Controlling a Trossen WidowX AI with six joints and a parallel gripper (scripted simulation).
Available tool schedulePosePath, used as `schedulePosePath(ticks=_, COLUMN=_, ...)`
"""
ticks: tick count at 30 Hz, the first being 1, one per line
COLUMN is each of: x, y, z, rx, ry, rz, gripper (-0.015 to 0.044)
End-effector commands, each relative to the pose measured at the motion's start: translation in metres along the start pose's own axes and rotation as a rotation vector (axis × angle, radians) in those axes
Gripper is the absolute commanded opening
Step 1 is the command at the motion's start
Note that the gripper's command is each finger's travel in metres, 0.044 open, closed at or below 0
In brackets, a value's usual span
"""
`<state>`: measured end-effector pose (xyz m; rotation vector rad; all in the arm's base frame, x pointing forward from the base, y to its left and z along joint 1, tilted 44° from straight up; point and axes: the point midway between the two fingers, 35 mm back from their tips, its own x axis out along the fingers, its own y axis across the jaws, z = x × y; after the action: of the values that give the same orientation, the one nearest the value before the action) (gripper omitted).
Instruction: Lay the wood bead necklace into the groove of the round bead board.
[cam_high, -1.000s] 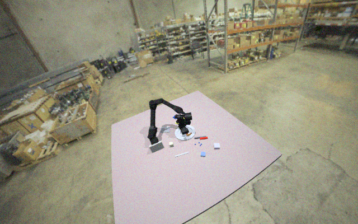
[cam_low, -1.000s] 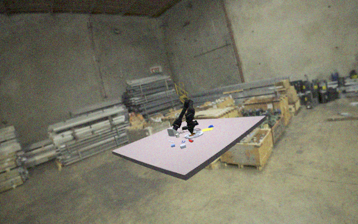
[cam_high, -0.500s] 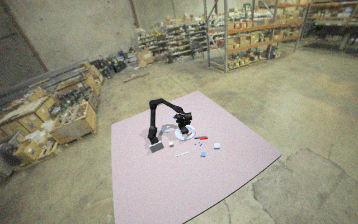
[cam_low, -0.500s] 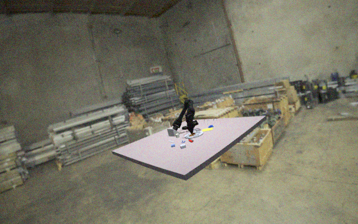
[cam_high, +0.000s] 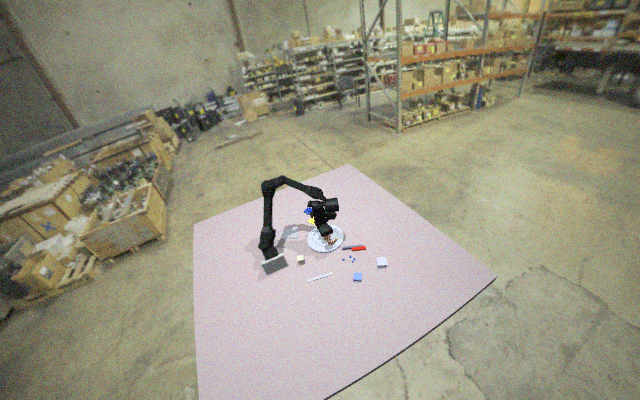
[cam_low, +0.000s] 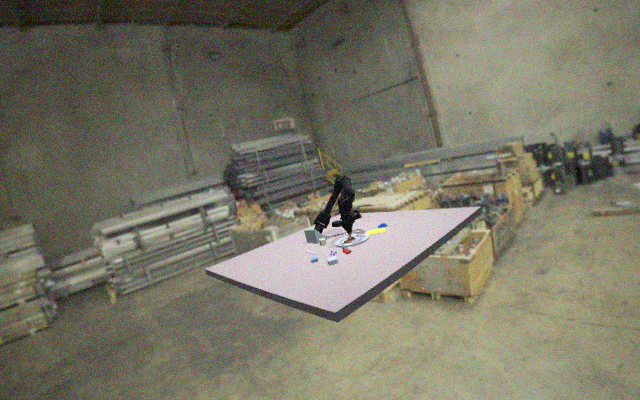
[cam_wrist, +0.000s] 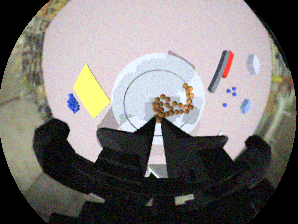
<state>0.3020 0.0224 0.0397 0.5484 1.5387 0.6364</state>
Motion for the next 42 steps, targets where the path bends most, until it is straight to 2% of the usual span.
schedulePosePath(ticks=1, x=0.000, y=0.006, z=0.010, rx=0.002, ry=0.003, rz=0.002, gripper=0.0000)
schedulePosePath(ticks=15, x=0.001, y=0.032, z=0.047, rx=0.000, ry=0.002, rz=0.005, gripper=0.0000)
schedulePosePath(ticks=41, x=0.027, y=0.033, z=0.047, rx=0.000, ry=0.001, rz=0.006, gripper=0.0000)
schedulePosePath(ticks=42, x=0.024, y=0.031, z=0.048, rx=-0.002, ry=-0.005, rz=-0.001, gripper=0.0026)
